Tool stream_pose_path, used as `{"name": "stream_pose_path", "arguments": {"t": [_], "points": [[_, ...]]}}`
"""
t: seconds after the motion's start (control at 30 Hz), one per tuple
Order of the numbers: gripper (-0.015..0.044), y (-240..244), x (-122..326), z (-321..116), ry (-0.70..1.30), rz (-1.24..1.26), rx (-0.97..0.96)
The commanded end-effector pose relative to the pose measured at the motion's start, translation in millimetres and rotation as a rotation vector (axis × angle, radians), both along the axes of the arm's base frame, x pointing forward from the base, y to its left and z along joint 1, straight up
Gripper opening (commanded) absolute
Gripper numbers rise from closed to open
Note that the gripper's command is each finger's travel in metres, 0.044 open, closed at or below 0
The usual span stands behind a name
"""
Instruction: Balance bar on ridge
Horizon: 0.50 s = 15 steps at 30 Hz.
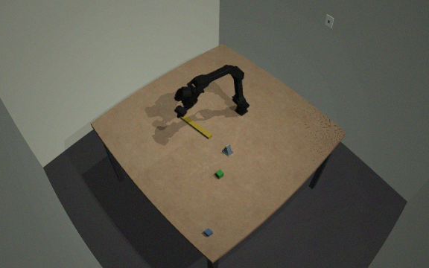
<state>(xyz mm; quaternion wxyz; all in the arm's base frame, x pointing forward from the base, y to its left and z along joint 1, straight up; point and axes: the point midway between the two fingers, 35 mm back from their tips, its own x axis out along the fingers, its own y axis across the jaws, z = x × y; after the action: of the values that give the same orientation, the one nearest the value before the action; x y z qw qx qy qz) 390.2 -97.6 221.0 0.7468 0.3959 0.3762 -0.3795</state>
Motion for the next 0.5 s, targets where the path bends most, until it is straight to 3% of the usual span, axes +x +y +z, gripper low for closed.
{"name": "stream_pose_path", "arguments": {"t": [0.0,0.3,0.47], "points": [[0.0315,-12.1,-23.3,-40.8,0.135,-0.078,0.106],[0.0315,-25.9,-77.0,-97.3,0.361,-0.255,0.318],[0.0315,-26.3,-81.2,-100.8,0.377,-0.270,0.335]]}}
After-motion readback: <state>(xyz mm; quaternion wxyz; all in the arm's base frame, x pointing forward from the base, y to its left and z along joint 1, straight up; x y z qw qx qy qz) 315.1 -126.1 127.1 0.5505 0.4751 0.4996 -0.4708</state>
